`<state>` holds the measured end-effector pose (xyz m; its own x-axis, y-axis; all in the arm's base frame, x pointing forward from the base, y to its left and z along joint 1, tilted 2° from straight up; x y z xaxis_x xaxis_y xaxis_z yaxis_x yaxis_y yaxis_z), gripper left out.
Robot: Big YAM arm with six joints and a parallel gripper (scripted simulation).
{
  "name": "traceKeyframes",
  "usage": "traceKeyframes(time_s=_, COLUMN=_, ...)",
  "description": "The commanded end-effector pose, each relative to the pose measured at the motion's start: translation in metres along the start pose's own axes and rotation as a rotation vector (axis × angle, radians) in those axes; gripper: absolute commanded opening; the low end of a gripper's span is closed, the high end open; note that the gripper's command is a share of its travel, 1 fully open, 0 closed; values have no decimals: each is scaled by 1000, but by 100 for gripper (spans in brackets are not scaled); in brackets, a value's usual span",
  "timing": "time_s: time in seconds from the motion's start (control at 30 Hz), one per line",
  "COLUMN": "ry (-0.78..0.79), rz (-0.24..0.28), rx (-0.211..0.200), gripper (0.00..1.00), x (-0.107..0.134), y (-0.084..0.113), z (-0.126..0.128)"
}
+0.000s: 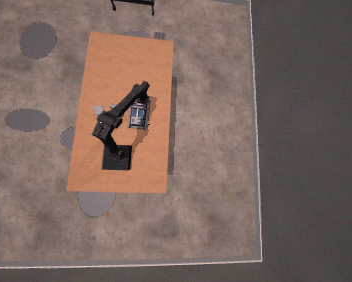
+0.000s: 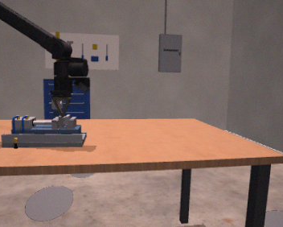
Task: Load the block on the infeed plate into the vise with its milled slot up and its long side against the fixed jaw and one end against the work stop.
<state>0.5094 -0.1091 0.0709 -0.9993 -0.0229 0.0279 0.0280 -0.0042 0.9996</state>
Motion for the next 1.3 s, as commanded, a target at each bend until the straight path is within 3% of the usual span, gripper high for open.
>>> traceKeyframes(time_s=0.0, ry=6, rz=-30, rx=7, gripper=0, x=-16, y=7, z=5)
traceKeyframes(time_s=1.27, ry=6, rz=-27, rx=6, gripper=0, x=-15, y=4, z=5)
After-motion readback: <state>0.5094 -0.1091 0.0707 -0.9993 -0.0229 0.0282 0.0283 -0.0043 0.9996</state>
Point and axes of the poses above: the point where the finger pads meet when closed, its own y axis back along the fingers, its own z axis across the jaws, x = y × z, the point moved 5 cm from there along y, back along the fingers, and after that the axes turned 4 degrees about -y, right-handed, at the moved point
